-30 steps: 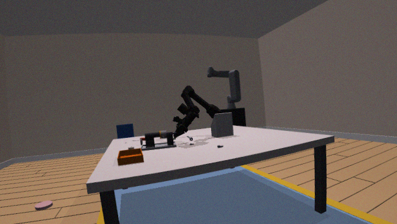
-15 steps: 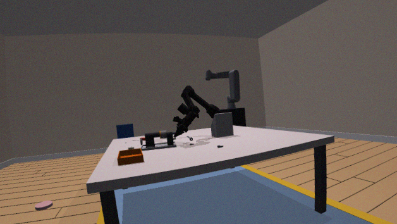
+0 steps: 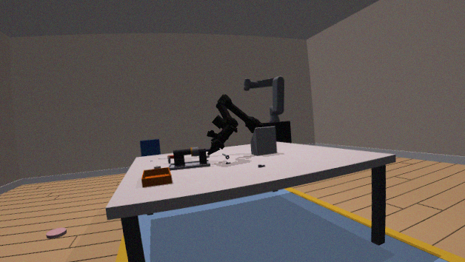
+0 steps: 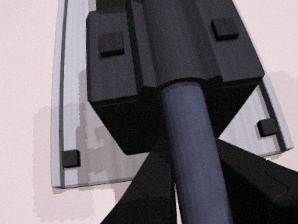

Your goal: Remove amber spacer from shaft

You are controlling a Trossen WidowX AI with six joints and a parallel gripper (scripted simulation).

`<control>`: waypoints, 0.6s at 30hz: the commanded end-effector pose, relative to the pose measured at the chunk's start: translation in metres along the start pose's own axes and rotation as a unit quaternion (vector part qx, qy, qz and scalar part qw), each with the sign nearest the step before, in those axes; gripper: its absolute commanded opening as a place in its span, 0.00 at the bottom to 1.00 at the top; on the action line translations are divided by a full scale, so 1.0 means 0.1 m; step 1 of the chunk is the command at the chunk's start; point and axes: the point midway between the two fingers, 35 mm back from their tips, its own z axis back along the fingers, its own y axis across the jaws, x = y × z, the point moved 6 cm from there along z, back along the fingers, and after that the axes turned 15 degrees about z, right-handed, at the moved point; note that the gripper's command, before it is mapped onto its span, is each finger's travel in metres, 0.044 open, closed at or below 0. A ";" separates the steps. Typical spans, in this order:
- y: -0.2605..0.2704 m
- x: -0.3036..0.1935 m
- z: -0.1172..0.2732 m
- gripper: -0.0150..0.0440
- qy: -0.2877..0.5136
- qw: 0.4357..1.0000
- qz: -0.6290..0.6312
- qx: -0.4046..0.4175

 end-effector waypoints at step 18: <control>0.02 -0.07 0.07 0.25 0.001 1.000 0.001 -0.001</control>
